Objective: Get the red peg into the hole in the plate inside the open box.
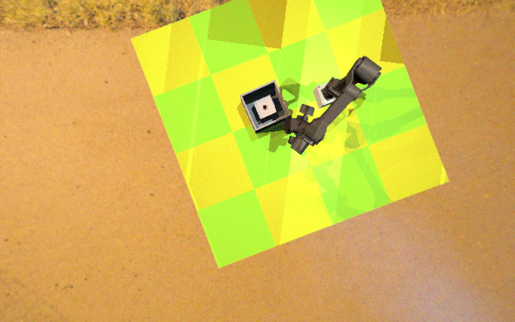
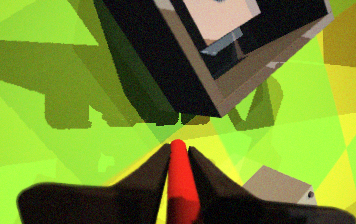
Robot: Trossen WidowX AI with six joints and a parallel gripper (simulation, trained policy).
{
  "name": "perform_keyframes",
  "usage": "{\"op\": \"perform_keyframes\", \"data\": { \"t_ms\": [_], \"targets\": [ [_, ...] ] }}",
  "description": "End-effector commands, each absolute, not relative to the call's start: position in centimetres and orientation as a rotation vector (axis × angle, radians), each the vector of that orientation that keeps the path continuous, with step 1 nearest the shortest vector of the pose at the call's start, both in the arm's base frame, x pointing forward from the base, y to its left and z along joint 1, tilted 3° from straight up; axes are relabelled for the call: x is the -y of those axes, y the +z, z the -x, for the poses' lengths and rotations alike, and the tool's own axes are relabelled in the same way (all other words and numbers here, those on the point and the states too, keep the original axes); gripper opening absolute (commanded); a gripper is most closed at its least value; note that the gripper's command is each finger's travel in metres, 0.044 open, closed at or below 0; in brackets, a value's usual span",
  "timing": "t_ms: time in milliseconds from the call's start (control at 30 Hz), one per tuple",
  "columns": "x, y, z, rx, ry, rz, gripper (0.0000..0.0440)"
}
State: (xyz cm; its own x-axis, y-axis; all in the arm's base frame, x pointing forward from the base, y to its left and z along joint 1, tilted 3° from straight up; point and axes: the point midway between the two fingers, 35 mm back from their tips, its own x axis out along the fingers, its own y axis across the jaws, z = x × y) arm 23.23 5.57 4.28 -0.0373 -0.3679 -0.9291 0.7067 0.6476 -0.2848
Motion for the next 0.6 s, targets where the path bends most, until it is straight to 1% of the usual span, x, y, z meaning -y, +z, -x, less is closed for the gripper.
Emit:
{"op": "perform_keyframes", "data": {
  "t_ms": [0,300,567],
  "targets": [
    [-4.9,5.7,-24.3,-1.316,-0.899,-0.334,0.0],
    [-1.7,8.1,-26.6,-1.243,-0.97,-0.403,0.0],
    [1.9,8.6,-28.4,-1.211,-1.016,-0.454,0.0]
  ]
}}
